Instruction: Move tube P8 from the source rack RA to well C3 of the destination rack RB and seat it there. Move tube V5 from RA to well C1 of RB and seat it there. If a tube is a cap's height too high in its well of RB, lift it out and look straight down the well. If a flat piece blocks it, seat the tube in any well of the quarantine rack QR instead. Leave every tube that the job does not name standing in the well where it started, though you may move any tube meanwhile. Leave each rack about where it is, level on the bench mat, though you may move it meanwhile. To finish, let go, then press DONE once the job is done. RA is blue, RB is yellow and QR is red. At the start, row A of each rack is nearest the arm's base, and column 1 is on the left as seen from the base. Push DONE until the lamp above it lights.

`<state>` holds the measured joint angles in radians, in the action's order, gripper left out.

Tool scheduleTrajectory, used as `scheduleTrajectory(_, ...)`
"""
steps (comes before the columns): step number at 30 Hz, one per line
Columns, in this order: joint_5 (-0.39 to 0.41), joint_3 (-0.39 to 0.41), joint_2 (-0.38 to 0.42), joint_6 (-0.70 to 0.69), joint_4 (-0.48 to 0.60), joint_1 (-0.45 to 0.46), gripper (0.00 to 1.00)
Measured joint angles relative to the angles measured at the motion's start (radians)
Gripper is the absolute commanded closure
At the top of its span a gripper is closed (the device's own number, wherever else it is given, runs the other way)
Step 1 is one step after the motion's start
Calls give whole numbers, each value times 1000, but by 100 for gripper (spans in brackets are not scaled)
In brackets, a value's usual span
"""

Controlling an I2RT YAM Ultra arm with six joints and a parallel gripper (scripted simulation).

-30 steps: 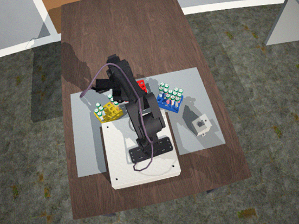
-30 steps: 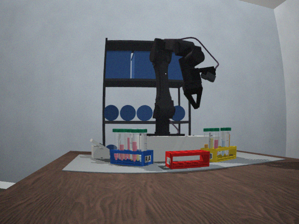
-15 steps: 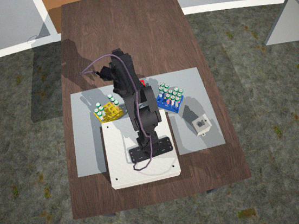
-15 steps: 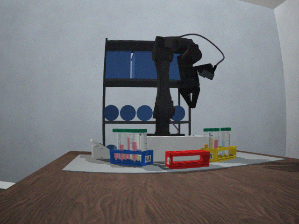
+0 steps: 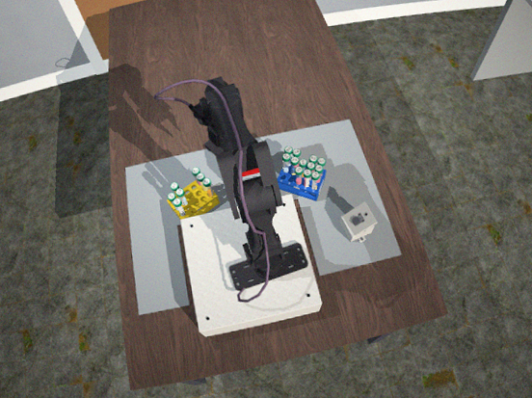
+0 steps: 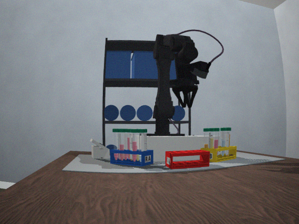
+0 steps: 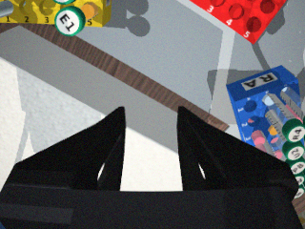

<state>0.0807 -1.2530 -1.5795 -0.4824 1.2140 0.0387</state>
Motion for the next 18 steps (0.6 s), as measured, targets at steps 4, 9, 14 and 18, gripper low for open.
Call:
scheduleTrajectory(4, -14, -27, -26, 99, 9, 17, 70)
scheduleTrajectory(9, -31, -62, -60, 232, 25, 45, 70)
scheduleTrajectory(14, -46, -68, -86, 352, 23, 54, 70)
scheduleTrajectory(18, -55, -44, -102, 417, 1, 59, 70)
